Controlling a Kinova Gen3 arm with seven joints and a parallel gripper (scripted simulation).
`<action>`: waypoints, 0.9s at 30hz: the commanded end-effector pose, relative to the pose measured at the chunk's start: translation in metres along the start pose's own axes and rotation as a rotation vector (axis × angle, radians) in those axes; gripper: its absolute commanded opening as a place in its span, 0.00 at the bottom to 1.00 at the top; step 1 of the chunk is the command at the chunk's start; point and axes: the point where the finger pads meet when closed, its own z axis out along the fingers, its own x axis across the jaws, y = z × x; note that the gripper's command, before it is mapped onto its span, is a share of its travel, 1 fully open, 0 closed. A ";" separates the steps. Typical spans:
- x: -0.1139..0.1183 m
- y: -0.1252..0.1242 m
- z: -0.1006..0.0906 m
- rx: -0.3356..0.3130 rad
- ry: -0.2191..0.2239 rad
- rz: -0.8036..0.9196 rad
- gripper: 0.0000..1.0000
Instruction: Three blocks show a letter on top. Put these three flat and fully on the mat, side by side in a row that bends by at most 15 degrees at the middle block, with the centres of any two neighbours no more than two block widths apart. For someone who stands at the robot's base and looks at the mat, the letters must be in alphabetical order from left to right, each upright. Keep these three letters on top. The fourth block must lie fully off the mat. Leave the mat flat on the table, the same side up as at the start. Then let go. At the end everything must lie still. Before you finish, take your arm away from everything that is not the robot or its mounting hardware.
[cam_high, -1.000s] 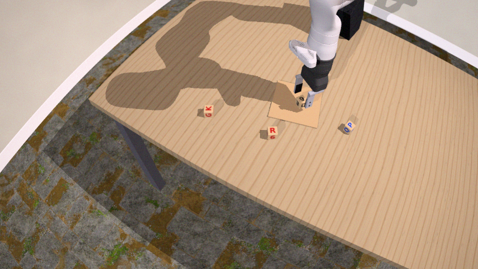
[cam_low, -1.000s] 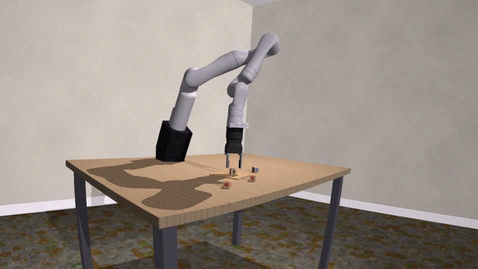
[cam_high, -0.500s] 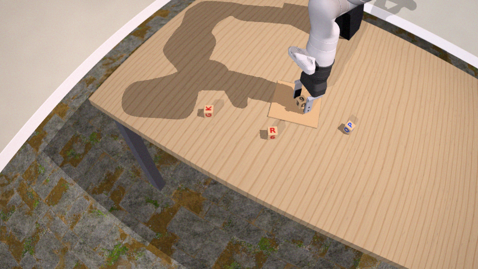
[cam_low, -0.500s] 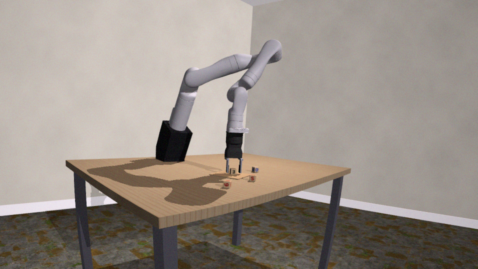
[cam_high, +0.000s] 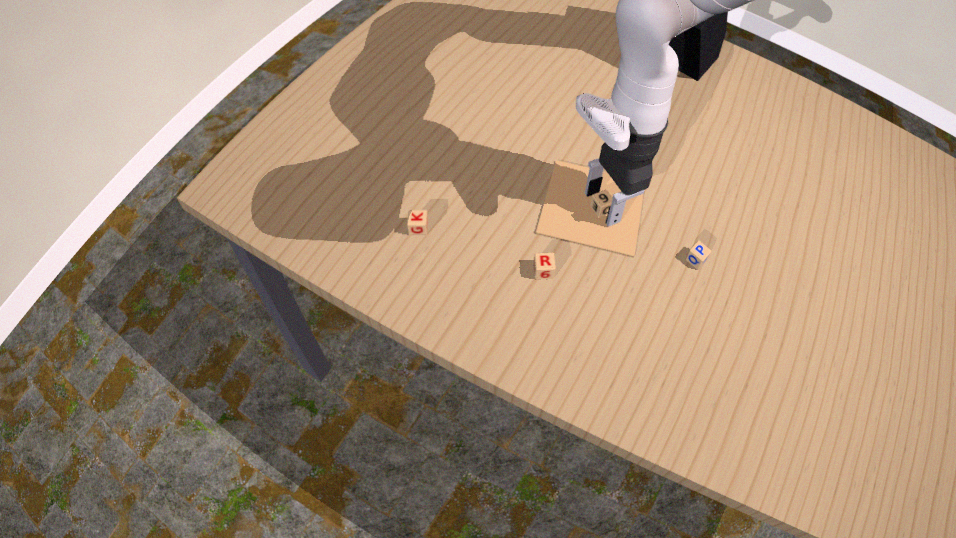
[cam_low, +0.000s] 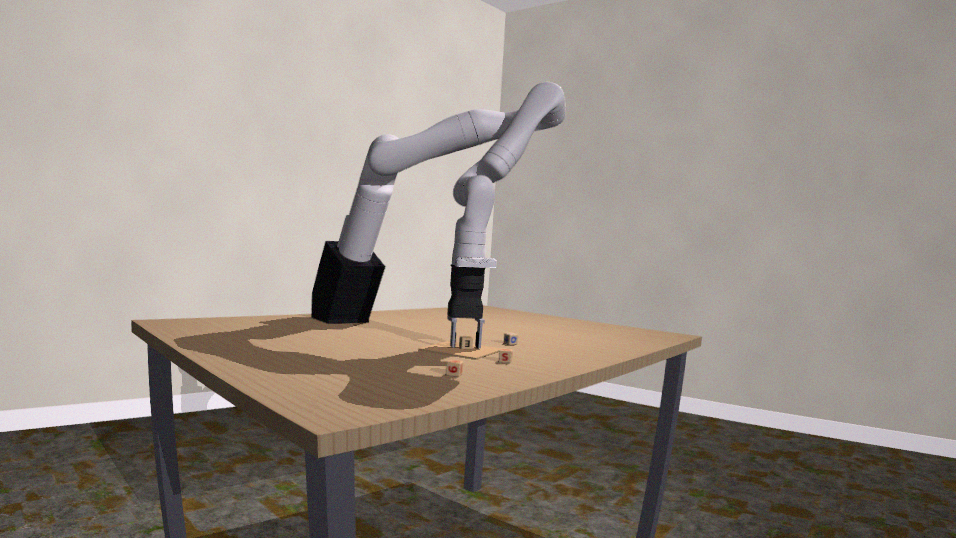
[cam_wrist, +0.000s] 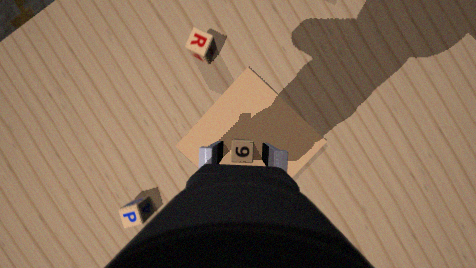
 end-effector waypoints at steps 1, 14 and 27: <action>-0.002 0.000 0.001 0.000 -0.005 -0.003 1.00; -0.002 0.000 0.001 0.000 -0.005 -0.003 1.00; -0.002 0.000 0.001 0.000 -0.005 -0.003 0.79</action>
